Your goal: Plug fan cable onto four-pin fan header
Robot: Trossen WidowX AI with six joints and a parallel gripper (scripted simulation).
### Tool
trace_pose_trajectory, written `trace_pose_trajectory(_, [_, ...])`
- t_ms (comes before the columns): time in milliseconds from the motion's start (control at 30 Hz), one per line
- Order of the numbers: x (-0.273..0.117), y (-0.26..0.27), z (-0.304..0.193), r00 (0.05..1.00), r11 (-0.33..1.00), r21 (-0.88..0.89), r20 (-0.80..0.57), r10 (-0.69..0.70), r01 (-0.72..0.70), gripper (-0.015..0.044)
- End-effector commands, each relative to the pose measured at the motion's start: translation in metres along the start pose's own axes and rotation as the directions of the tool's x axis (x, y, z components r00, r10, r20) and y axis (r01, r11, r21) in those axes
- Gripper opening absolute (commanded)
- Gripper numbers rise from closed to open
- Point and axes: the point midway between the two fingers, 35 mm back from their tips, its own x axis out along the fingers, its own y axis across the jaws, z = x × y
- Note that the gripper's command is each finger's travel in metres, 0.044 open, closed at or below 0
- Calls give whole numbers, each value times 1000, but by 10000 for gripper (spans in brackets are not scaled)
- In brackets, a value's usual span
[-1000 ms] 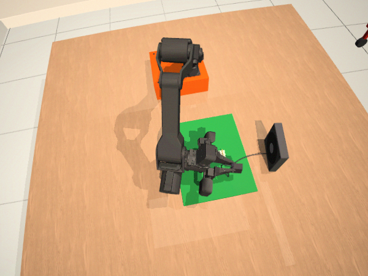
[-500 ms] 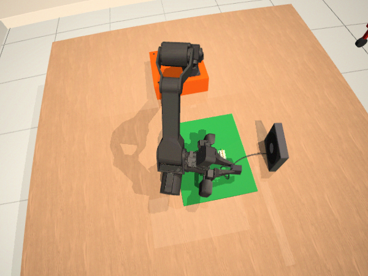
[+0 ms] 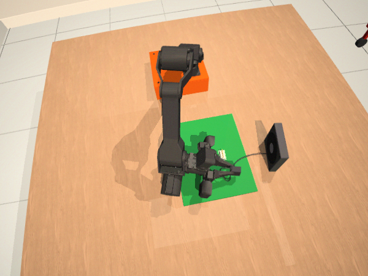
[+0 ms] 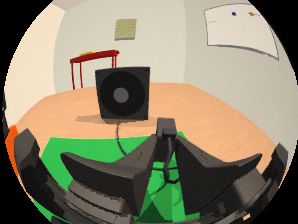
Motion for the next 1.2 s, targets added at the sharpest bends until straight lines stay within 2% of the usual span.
trace_pose_trajectory(0, [1, -1, -4, 1000, 1000, -9, -3, -1, 1, 0])
trace_pose_trajectory(1167, [5, 0, -25, 1000, 1000, 1, 0, 0, 0, 0])
